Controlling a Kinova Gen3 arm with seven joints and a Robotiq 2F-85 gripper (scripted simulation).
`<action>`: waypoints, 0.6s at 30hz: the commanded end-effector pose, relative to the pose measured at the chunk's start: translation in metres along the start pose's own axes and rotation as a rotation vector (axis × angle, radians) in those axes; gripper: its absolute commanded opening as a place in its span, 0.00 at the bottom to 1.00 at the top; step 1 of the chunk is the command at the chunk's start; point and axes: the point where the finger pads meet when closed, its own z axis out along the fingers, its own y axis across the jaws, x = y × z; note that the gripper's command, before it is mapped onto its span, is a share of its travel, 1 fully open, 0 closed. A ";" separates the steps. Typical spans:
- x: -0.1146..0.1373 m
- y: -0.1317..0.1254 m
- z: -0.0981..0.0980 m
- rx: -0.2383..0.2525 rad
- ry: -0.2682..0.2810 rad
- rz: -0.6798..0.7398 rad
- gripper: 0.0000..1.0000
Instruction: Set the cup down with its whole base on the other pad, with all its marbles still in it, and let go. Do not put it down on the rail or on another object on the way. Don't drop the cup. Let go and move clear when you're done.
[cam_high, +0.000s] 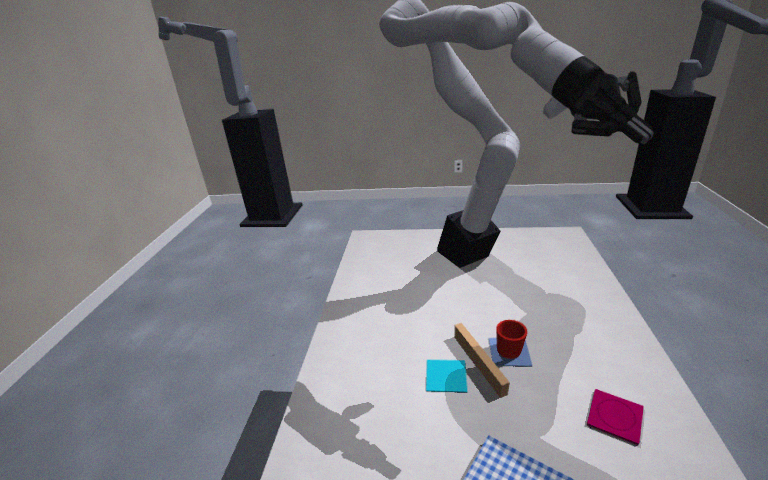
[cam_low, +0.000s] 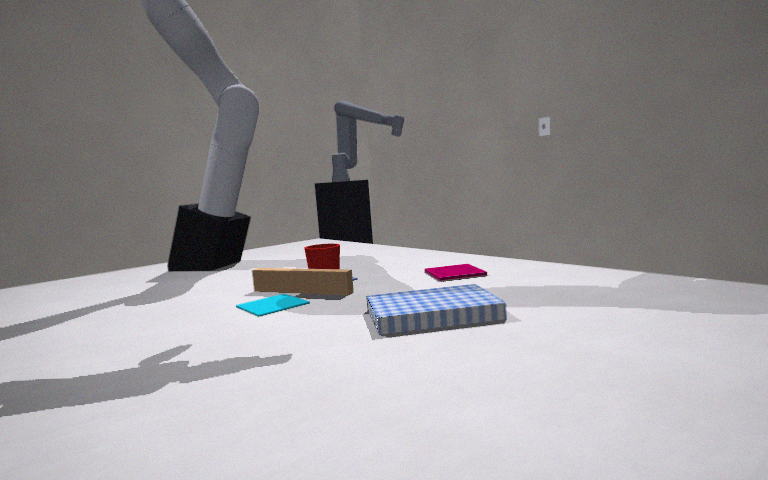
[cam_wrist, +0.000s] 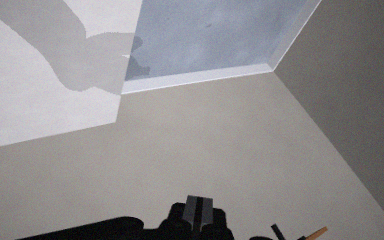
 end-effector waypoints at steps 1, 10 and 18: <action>0.010 -0.012 0.008 0.022 0.027 0.047 0.00; 0.017 -0.026 0.014 0.047 0.044 0.091 0.00; 0.024 -0.040 0.019 0.072 0.061 0.134 0.00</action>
